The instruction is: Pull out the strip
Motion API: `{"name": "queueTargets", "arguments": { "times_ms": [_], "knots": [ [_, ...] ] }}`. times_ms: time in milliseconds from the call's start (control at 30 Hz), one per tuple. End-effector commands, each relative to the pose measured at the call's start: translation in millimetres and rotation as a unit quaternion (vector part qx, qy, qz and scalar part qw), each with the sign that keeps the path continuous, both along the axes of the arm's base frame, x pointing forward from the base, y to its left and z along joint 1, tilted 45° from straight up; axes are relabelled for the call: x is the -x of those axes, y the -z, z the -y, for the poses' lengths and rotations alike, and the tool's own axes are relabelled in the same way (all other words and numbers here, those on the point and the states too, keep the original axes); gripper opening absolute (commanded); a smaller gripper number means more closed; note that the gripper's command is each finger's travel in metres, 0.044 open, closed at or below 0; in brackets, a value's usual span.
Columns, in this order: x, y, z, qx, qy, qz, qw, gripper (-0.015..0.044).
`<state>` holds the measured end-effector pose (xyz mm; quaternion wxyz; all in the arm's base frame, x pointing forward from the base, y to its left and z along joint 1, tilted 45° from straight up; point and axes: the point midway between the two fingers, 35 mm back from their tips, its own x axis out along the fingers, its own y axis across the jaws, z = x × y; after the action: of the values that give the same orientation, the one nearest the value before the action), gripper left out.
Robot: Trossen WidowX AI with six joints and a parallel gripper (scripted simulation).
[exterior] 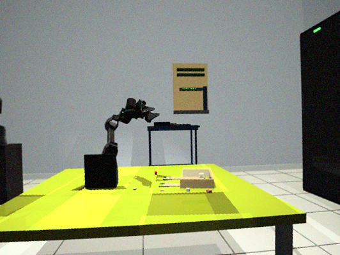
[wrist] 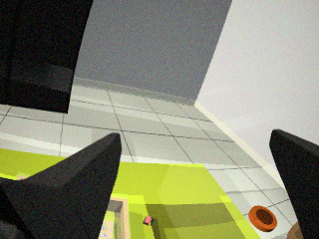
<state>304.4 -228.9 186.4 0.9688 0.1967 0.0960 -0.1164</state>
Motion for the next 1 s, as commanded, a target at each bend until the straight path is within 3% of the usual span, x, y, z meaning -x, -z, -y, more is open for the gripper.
{"name": "queueTargets", "arguments": {
  "times_ms": [0,333,633,967],
  "knots": [
    [-16,38,-52,-0.063,-0.083,-0.031,0.994,0.04],
    [-10,111,-192,-0.201,-0.281,-0.121,0.93,0.04],
    [-8,114,-201,-0.21,-0.293,-0.128,0.924,0.04],
    [-60,117,-244,-0.262,-0.346,-0.265,0.861,0.0137]
  ]
}}
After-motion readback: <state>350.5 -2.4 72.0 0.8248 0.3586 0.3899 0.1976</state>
